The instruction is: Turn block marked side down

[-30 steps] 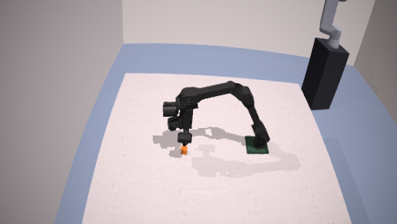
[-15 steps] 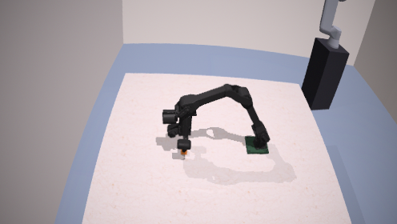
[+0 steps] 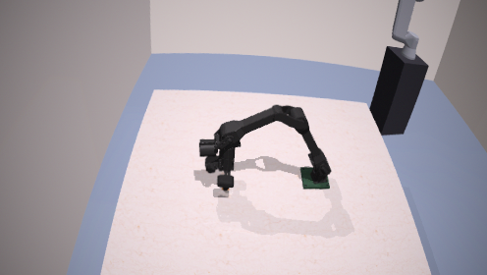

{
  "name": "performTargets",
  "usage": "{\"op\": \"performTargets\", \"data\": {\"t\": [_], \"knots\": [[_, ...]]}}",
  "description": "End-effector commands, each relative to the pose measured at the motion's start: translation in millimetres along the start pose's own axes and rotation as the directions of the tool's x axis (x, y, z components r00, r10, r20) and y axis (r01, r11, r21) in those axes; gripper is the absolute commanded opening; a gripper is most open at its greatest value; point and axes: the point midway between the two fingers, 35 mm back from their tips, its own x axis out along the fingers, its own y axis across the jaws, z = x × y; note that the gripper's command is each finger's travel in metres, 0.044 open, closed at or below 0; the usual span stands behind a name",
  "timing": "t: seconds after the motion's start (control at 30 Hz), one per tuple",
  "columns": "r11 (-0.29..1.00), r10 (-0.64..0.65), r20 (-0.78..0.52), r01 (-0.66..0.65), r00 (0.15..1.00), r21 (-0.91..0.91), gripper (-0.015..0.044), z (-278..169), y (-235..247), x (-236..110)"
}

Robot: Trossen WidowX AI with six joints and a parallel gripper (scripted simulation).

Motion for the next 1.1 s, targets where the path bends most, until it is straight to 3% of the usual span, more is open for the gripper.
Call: {"op": "performTargets", "data": {"t": [0.0, 0.23, 0.6, 1.07], "knots": [[1.000, 0.005, -0.009, -0.005, 1.000, -0.003, 0.0440, -1.0, 0.8, 9.4], [1.000, 0.005, -0.009, -0.005, 1.000, -0.003, 0.0440, -1.5, 0.8, 18.3], [1.000, 0.005, -0.009, -0.005, 1.000, -0.003, 0.0151, -1.5, 0.8, 18.3], [1.000, 0.005, -0.009, -0.005, 1.000, -0.003, 0.0058, -1.5, 0.8, 18.3]]}}
